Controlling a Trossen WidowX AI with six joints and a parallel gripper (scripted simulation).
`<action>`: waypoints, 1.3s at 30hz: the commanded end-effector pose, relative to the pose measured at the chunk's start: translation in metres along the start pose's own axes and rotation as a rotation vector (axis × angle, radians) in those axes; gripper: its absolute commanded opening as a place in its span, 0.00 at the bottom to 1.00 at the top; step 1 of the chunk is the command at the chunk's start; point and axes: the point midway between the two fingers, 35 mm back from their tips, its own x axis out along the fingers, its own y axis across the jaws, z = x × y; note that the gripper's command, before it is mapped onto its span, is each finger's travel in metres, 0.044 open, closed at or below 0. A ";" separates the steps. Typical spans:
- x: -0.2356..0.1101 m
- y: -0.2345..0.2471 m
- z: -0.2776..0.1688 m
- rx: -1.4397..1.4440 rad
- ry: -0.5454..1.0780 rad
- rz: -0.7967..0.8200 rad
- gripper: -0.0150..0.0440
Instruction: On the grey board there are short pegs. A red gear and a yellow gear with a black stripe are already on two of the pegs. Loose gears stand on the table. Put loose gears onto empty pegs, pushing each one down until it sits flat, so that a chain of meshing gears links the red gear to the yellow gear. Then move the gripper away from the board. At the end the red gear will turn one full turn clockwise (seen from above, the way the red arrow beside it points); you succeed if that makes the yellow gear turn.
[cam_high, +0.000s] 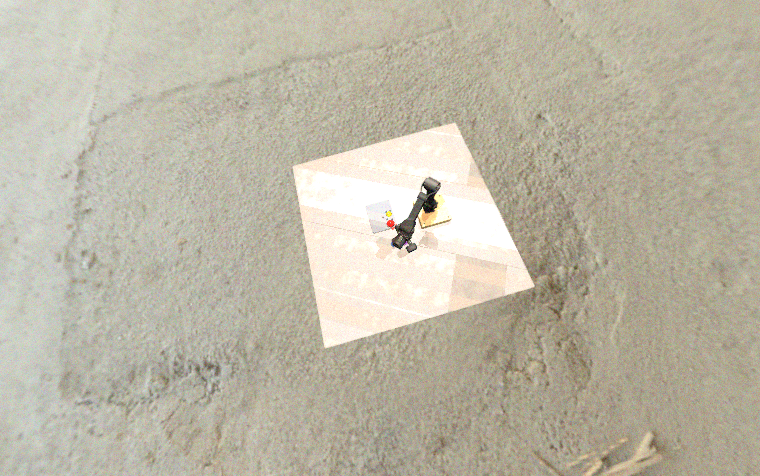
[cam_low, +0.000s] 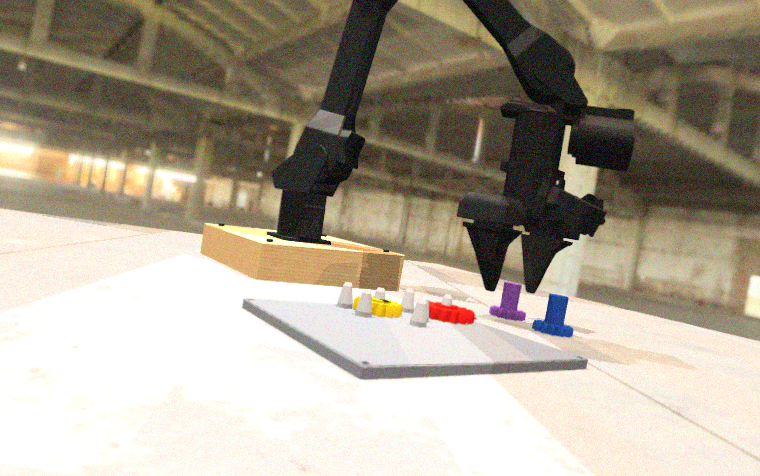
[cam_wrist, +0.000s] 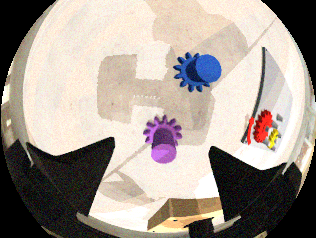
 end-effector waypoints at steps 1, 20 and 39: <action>0.002 0.000 0.000 0.004 0.001 0.001 1.00; 0.002 0.000 0.000 0.004 0.001 0.001 0.32; -0.024 0.003 0.007 0.004 0.000 0.002 0.25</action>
